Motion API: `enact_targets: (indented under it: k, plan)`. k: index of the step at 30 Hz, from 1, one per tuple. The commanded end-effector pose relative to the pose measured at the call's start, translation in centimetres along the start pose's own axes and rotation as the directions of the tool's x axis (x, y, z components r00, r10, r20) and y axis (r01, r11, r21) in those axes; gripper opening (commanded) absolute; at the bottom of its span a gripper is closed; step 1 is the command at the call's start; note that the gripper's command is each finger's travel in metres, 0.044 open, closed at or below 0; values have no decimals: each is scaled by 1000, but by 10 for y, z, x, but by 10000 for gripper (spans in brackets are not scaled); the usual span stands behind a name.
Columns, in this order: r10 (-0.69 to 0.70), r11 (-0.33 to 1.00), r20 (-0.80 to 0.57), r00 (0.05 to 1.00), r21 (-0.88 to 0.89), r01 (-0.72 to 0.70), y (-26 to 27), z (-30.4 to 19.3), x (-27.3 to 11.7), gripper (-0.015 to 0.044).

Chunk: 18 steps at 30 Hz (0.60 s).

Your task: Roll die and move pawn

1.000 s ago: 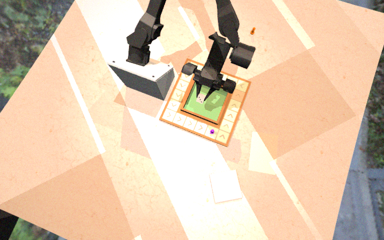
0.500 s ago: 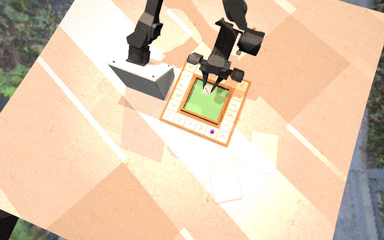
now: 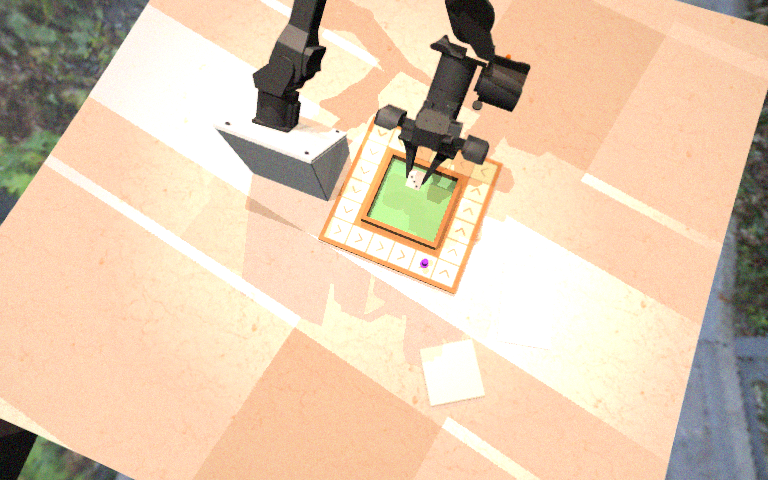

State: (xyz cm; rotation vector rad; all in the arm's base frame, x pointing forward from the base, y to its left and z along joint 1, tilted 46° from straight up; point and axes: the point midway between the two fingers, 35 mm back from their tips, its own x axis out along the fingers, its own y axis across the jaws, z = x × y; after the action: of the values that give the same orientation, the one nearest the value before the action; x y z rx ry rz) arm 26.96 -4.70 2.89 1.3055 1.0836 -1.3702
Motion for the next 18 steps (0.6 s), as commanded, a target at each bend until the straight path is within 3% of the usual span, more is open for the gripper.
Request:
enact_targets:
  k: [1, 11, 13, 15, 18]
  plan:
    - [0, 1000, 0, 1000, 0, 0, 0, 0, 0, 158]
    - [-1, 1000, 5, 1000, -6, 1, 0, 30, -26, 420]
    - [-8, 1000, -11, 1000, -9, 8, 0, 30, -24, 440]
    - [-56, 998, -144, 988, -34, 51, -3, 24, -10, 440]
    - [-97, 995, -452, 887, -66, 75, -6, 13, 13, 440]
